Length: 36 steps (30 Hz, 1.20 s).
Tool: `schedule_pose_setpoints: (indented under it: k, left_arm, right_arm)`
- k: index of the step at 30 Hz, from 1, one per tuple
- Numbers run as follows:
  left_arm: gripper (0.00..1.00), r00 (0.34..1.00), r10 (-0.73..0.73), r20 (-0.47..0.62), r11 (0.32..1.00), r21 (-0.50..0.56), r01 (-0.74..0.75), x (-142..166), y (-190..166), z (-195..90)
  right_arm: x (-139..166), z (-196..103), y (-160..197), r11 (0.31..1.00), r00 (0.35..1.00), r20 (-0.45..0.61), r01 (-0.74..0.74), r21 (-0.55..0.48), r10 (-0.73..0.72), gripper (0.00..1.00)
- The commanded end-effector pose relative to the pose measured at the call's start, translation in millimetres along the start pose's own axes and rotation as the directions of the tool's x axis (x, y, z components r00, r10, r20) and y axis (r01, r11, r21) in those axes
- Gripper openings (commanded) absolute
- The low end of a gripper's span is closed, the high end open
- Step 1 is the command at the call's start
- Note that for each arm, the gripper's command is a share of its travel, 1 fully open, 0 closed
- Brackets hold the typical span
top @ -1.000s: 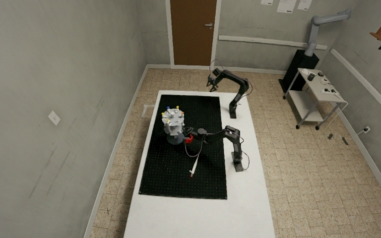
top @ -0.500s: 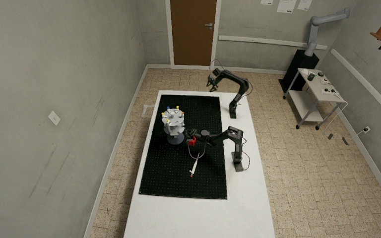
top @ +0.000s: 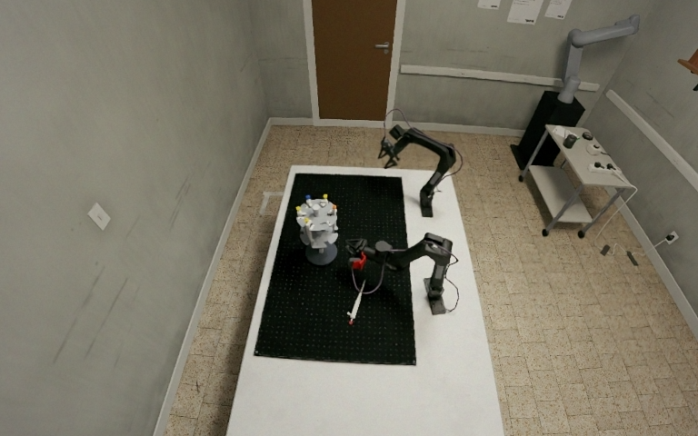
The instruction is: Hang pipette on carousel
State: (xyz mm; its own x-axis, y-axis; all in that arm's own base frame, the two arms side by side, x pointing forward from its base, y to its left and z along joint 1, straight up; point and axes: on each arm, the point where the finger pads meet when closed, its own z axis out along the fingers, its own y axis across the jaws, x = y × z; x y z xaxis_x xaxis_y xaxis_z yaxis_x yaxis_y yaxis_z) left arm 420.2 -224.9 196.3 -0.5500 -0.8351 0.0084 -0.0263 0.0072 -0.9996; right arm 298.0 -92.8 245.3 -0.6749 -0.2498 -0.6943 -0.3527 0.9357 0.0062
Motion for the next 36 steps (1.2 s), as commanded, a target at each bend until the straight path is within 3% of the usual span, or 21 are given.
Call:
schedule_pose_setpoints:
  k: [1,6,7,17,27,29,36]
  left_arm:
    - [0.49,1.000,0.020,0.004,0.999,0.050,-0.020,-3,-17,-14]
    - [0.49,1.000,0.011,0.002,0.999,0.040,-0.011,-1,-15,-14]
    - [1.00,0.999,0.047,-0.008,0.999,0.010,-0.047,-7,-11,-25]
    - [1.00,0.946,0.308,-0.104,0.948,-0.053,-0.314,-43,-37,-67]
    - [1.00,0.806,0.549,-0.221,0.802,-0.133,-0.583,-85,-46,-126]
    - [1.00,0.806,0.549,-0.221,0.802,-0.133,-0.583,-85,-46,-126]
    - [1.00,0.681,0.651,-0.335,0.664,-0.183,-0.725,-118,-41,-164]
  right_arm:
    - [-7,-4,-4,1.000,1.000,0.024,0.012,0.009,-0.012,1.00]
    - [-7,-4,-4,1.000,1.000,0.024,0.012,0.009,-0.012,1.00]
    - [-7,-4,-4,1.000,1.000,0.024,0.012,0.009,-0.012,1.00]
    - [-7,-4,-4,1.000,1.000,0.024,0.012,0.009,-0.012,1.00]
    - [-7,-4,-4,1.000,1.000,0.024,0.012,0.009,-0.012,1.00]
    - [-7,-4,-4,1.000,1.000,0.024,0.012,0.009,-0.012,1.00]
    - [-7,-4,-4,1.000,1.000,0.024,0.012,0.009,-0.012,1.00]
